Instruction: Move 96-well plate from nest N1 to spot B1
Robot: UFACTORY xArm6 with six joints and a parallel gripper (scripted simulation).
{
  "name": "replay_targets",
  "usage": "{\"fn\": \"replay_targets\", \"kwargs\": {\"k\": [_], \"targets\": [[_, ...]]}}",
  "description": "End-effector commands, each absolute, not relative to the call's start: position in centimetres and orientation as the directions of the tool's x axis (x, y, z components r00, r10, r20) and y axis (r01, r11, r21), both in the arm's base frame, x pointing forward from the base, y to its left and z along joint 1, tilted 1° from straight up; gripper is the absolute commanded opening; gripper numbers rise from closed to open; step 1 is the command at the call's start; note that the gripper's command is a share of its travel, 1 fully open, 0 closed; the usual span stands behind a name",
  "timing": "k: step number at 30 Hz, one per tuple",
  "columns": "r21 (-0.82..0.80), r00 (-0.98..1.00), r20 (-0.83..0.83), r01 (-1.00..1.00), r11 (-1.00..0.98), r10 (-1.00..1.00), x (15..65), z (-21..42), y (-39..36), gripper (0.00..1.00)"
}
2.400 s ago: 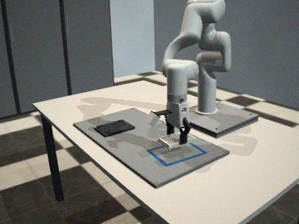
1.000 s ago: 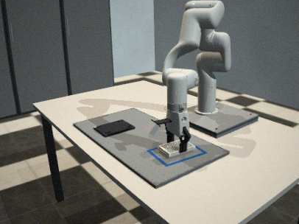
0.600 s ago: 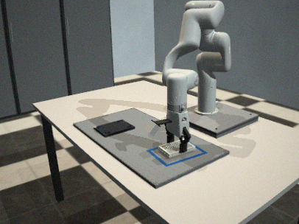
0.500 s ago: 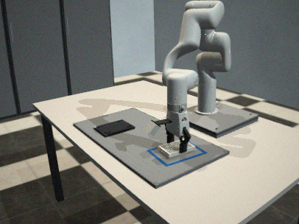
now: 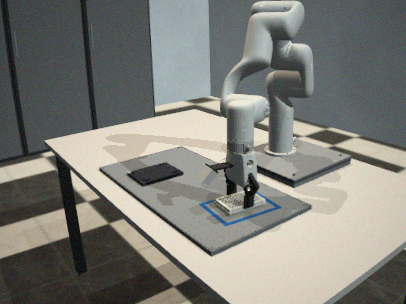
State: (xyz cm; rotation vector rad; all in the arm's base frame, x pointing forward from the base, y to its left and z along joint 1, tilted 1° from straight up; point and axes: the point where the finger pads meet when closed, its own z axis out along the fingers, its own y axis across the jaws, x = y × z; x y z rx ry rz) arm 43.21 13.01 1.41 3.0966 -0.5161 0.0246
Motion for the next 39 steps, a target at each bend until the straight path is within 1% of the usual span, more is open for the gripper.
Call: {"fn": "replay_targets", "kwargs": {"k": [1, 39], "targets": [[-0.003, 0.946, 0.019, -0.324, -0.946, -0.324, 43.36, 1.50, 13.05, 0.00], [-0.003, 0.946, 0.019, -0.324, -0.946, -0.324, 43.37, 0.93, 13.05, 0.00]]}}
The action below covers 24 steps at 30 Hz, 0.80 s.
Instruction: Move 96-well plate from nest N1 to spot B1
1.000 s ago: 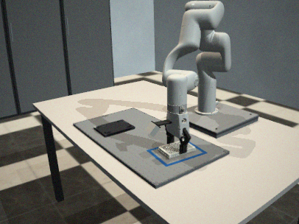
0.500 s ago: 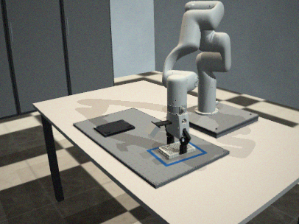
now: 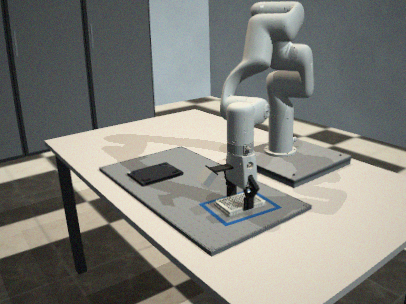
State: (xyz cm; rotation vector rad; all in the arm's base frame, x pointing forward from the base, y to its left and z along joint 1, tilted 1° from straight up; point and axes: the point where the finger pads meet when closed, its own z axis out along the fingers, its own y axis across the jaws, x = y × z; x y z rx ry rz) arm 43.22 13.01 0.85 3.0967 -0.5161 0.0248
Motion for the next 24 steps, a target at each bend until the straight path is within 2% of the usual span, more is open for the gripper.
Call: {"fn": "replay_targets", "kwargs": {"k": [1, 4, 5, 24], "targets": [[-0.003, 0.946, 0.019, -0.324, -0.946, -0.324, 43.37, 0.92, 13.05, 0.00], [-0.003, 0.946, 0.019, -0.324, -0.946, -0.324, 43.37, 0.87, 13.05, 0.00], [-0.003, 0.946, 0.019, -0.324, -0.946, -0.324, 43.37, 0.80, 13.05, 1.00], [-0.003, 0.946, 0.019, -0.324, -0.946, -0.324, 43.37, 0.80, 13.05, 1.00]]}}
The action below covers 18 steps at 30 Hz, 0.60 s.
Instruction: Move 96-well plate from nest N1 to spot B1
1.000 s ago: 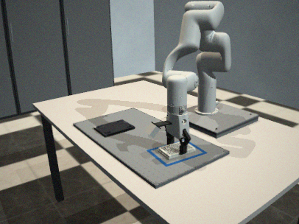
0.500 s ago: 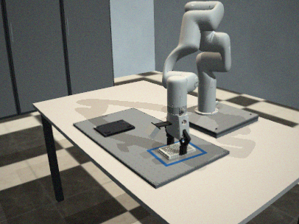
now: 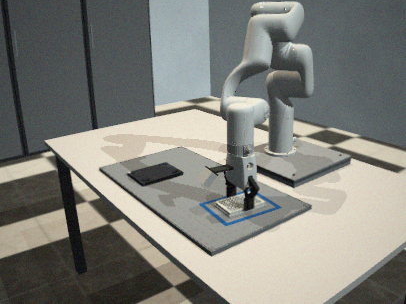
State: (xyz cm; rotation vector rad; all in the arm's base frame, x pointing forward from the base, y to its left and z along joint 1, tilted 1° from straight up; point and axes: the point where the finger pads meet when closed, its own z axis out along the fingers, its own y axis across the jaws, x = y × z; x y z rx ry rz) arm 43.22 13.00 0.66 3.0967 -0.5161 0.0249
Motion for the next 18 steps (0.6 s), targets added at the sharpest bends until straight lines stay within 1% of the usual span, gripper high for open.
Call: {"fn": "replay_targets", "kwargs": {"k": [1, 15, 18], "targets": [[-0.003, 0.946, 0.019, -0.324, -0.946, -0.324, 43.37, 0.80, 13.05, 1.00], [-0.003, 0.946, 0.019, -0.324, -0.946, -0.324, 43.38, 0.80, 13.05, 1.00], [-0.003, 0.946, 0.019, -0.324, -0.946, -0.324, 43.36, 1.60, 13.05, 1.00]]}}
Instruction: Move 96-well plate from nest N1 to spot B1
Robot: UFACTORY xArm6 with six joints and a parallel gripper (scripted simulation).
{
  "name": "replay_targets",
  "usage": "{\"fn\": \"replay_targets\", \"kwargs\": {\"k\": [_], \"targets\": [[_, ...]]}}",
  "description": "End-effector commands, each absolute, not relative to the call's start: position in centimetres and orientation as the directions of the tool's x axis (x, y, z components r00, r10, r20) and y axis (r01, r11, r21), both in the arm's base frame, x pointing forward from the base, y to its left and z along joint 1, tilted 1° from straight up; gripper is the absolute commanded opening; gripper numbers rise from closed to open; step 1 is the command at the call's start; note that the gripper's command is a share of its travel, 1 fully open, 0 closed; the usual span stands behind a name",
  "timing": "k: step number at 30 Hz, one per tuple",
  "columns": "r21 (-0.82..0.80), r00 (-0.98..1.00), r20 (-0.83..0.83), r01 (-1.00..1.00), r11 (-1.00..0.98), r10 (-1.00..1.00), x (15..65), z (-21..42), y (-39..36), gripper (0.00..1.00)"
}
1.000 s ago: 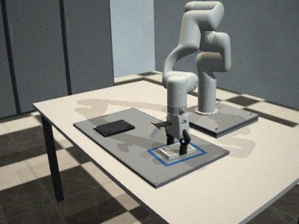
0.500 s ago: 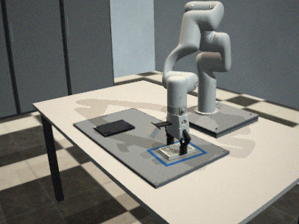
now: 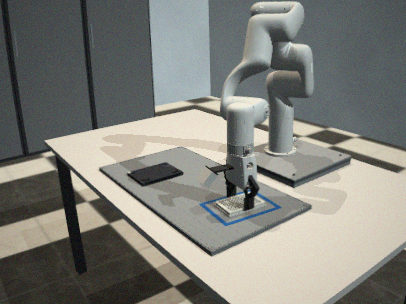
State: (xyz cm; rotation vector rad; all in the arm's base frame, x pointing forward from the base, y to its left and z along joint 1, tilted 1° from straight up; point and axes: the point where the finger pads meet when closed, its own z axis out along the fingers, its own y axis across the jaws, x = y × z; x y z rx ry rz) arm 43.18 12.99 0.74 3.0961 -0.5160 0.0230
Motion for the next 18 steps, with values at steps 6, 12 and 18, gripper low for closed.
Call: {"fn": "replay_targets", "kwargs": {"k": [6, 12, 18], "targets": [[-0.003, 0.946, 0.019, -0.324, -0.946, -0.324, 43.35, 2.40, 13.06, 1.00], [-0.003, 0.946, 0.019, -0.324, -0.946, -0.324, 43.35, 2.40, 13.06, 1.00], [-0.003, 0.946, 0.019, -0.324, -0.946, -0.324, 43.35, 2.40, 13.06, 1.00]]}}
